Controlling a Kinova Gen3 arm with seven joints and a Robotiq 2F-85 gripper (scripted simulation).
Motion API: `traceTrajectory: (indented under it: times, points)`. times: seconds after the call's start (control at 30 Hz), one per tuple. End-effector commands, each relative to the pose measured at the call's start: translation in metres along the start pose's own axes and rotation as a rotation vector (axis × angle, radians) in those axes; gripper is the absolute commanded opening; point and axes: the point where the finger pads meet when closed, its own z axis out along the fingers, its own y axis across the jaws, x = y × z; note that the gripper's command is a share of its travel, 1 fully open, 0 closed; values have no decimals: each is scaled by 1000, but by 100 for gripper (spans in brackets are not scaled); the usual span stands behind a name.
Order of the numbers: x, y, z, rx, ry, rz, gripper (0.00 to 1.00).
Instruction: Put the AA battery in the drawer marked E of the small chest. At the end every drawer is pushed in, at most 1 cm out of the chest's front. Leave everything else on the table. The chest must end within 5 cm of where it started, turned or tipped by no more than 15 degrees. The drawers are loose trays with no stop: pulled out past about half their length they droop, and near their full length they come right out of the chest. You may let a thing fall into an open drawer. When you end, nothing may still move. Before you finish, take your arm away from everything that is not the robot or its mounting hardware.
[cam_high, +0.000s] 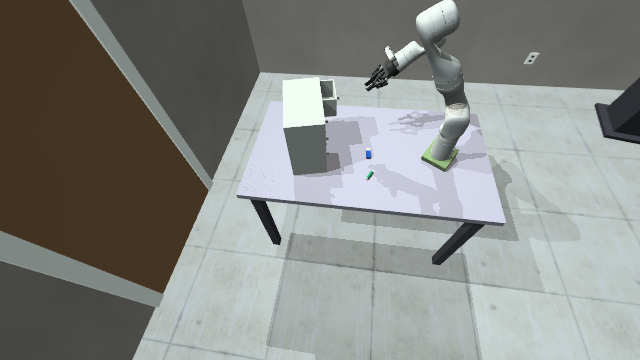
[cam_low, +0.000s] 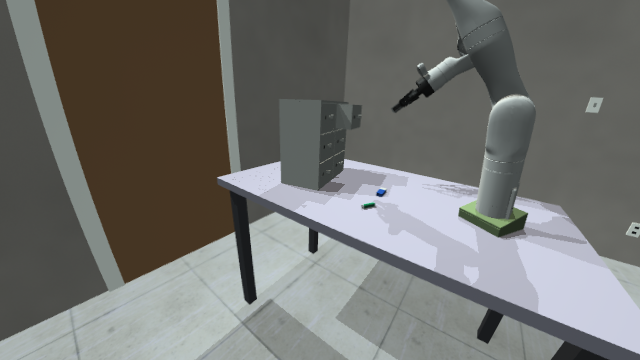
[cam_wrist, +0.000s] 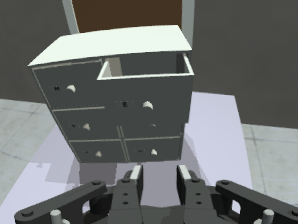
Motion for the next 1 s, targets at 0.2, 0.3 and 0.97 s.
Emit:
traceTrajectory:
  times: [0.2, 0.3, 0.97]
  points:
    - [18, -11, -12, 18, -131, -45, 33]
    - [19, -10, -18, 16, -184, -45, 33]
    - [25, -10, -52, 8, -511, -48, 33]
